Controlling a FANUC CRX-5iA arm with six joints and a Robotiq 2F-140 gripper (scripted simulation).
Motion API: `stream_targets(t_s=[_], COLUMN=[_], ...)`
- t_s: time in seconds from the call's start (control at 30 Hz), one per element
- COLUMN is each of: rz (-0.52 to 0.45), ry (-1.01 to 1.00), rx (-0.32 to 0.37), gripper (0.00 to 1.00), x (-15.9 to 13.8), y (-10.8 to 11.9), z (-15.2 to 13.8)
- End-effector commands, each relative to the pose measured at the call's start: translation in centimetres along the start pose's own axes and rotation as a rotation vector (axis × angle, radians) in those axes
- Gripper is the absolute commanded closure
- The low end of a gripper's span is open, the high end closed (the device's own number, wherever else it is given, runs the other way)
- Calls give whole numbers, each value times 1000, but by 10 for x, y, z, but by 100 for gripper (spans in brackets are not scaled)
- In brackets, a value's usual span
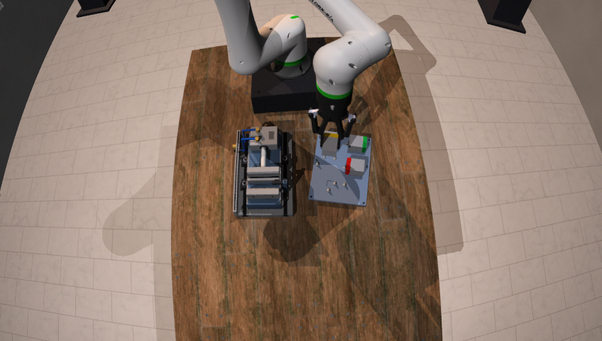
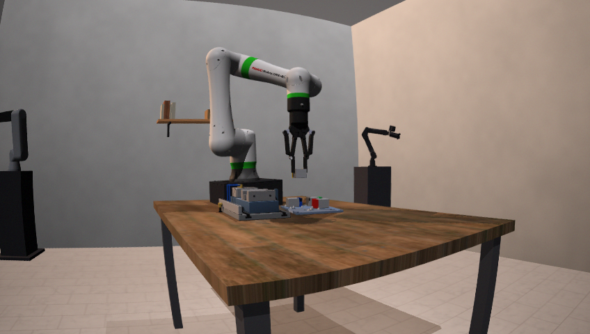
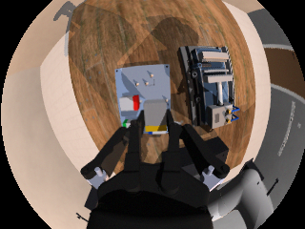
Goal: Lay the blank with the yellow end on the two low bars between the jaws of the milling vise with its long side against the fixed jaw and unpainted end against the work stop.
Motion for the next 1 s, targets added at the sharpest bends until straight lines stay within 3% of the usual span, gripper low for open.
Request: stream_targets(t_s=[0.0, 0.97], rz=[1, 2], ry=[49, 413], rx=[1, 1], gripper=[90, 90], x=[1, 1], y=[1, 1], z=[0, 0])
Point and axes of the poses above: the point where the finger pads meet when closed, its own y axis back along the fingers, its own z axis across the jaws, x = y × z, the point moved 5 cm from there along y, back along the fingers, and after that the axes turned 2 degrees about y, right-handed, at the moved point
